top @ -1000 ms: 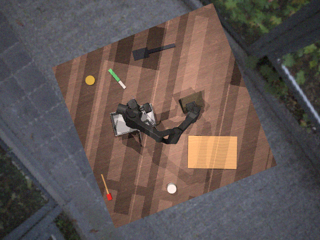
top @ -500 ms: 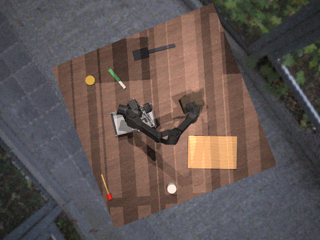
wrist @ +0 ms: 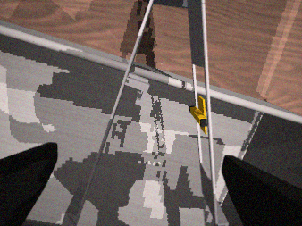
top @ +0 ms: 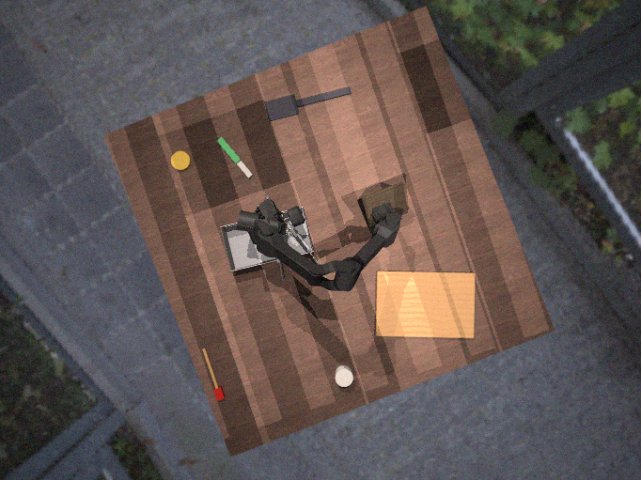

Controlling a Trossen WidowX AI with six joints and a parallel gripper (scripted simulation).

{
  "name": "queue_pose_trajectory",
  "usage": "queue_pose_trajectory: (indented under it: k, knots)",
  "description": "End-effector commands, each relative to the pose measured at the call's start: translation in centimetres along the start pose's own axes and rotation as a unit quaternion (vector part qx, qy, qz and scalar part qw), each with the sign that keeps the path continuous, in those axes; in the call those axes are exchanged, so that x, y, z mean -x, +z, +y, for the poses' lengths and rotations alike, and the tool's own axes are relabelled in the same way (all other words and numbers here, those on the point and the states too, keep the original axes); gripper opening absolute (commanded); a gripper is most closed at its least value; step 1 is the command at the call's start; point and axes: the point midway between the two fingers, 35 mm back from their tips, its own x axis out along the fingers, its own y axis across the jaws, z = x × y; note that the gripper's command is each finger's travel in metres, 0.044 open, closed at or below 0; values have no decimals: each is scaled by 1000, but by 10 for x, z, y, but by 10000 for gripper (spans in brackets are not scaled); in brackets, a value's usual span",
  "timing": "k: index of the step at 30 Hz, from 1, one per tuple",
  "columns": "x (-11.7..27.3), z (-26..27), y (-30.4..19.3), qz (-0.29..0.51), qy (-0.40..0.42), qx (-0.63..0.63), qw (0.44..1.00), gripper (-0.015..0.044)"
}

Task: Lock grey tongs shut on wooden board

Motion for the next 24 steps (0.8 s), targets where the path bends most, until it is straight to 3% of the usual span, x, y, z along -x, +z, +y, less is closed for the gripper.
queue_pose_trajectory:
  k: [1, 17, 20, 24]
  knots:
    - [-7, -2, -1, 4, 0, -4, 1000, 440]
    - [-31, -5, -3, 6, 0, -4, 1000, 440]
    - [-27, -3, -3, 2, 0, 0, 1000, 361]
    - [-27, -3, -3, 2, 0, 0, 1000, 335]
